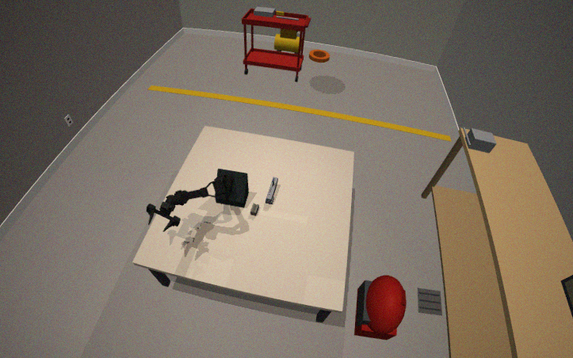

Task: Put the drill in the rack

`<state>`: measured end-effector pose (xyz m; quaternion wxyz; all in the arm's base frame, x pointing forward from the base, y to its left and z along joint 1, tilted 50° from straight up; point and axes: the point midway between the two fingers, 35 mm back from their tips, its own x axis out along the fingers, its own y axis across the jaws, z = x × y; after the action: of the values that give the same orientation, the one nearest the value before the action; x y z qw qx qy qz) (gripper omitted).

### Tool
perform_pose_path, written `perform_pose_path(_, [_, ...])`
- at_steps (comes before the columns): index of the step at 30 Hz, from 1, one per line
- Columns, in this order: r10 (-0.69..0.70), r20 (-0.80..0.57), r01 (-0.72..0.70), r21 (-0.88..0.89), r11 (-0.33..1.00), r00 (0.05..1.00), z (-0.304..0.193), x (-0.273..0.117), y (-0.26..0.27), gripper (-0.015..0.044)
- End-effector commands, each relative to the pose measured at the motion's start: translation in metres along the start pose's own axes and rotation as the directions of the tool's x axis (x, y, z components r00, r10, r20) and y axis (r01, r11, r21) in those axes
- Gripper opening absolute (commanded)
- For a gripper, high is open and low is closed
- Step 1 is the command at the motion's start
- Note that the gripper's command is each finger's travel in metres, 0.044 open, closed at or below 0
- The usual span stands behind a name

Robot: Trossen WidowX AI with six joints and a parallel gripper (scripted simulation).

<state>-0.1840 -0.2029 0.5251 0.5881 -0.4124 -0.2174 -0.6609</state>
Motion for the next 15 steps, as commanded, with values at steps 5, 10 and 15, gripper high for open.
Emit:
perform_pose_path(5, [0.0,0.0,0.0,0.0,1.0,1.0,0.0,0.0,0.0,0.0269])
perform_pose_path(10, [-0.001,-0.002,0.001,0.028,1.0,1.0,-0.004,0.003,0.002,0.0138])
perform_pose_path(15, [-0.002,-0.028,0.009,0.224,0.974,1.0,-0.035,0.021,0.021,0.0006])
